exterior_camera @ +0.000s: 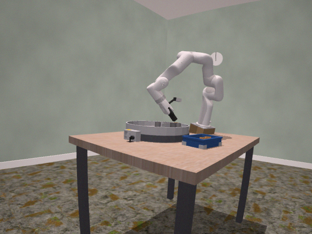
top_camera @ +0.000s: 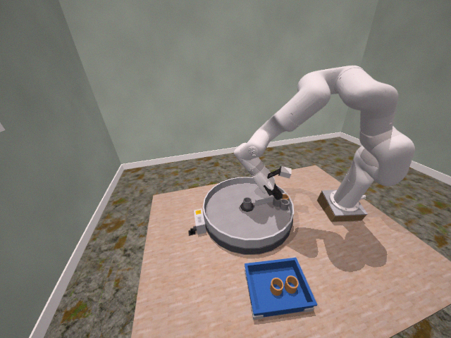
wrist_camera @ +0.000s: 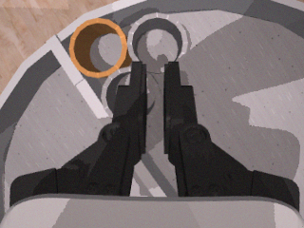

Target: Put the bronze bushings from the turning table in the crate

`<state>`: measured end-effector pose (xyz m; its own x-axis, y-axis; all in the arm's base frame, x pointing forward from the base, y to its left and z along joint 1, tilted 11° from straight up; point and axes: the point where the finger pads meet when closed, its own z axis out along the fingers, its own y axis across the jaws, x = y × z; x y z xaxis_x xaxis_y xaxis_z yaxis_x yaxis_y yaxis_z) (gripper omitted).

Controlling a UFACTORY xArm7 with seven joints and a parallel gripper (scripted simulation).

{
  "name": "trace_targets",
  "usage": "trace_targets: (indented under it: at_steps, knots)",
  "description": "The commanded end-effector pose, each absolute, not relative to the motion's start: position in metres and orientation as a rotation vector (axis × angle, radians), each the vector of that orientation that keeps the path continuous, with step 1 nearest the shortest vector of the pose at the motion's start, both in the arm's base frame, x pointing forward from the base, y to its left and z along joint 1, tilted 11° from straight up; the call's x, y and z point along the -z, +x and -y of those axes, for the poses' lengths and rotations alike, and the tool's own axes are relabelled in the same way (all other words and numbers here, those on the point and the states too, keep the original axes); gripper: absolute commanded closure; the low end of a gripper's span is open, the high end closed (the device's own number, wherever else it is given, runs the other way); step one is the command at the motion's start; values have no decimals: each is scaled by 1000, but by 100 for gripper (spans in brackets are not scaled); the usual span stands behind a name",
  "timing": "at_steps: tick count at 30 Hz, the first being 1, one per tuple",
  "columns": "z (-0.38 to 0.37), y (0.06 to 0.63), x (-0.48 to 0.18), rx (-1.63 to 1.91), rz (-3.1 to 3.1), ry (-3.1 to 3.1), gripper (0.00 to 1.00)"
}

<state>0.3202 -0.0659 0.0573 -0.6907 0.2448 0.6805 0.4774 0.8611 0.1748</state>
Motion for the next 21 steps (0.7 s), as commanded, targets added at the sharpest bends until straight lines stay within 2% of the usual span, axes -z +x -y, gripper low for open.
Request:
trace_targets:
  at_steps: [1, 21]
  knots:
    - [66, 321, -56, 447, 2355, -522, 90]
    - [65, 321, -49, 447, 2355, -522, 90]
